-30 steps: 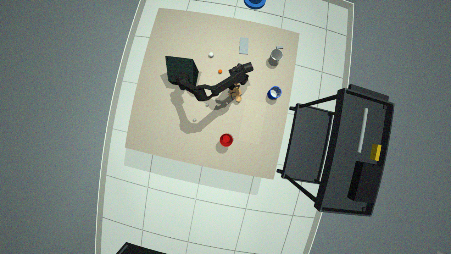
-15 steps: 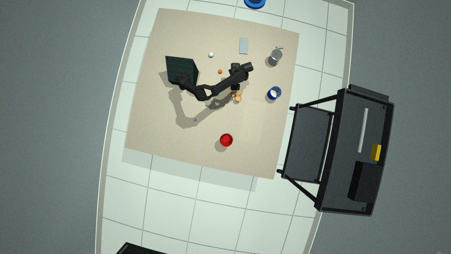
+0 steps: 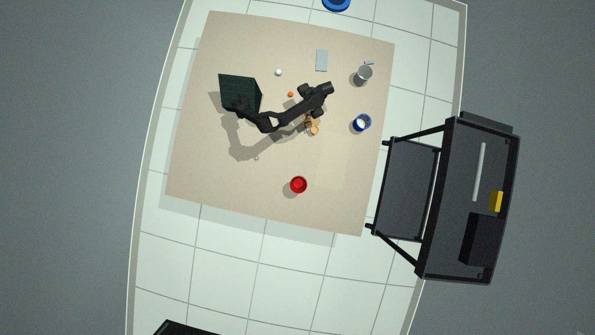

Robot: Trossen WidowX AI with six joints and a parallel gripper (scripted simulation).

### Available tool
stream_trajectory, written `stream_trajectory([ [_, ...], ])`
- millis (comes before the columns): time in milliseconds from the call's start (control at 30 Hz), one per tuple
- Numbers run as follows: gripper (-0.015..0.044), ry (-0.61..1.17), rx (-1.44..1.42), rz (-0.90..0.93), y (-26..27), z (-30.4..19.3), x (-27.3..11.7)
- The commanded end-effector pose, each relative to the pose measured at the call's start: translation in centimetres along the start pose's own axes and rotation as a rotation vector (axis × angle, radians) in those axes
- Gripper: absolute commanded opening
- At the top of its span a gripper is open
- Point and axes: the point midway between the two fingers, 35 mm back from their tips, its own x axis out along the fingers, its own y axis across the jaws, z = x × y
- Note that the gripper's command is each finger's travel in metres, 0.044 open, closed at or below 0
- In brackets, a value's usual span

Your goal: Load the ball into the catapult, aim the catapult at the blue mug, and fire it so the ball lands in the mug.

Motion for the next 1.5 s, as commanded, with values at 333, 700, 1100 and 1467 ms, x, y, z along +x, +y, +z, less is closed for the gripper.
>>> stream_trajectory([
  [333, 0.044, 0.002, -0.484, 0.003, 0.1, -0.1, -0.2],
  [700, 0.044, 0.002, -0.864, 0.004, 0.1, -0.1, -0.3],
  [1100, 0.044, 0.003, -1.255, 0.004, 0.2, -0.2, -0.5],
  [1467, 0.044, 0.005, -1.361, 0.003, 0.1, -0.3, 4.2],
])
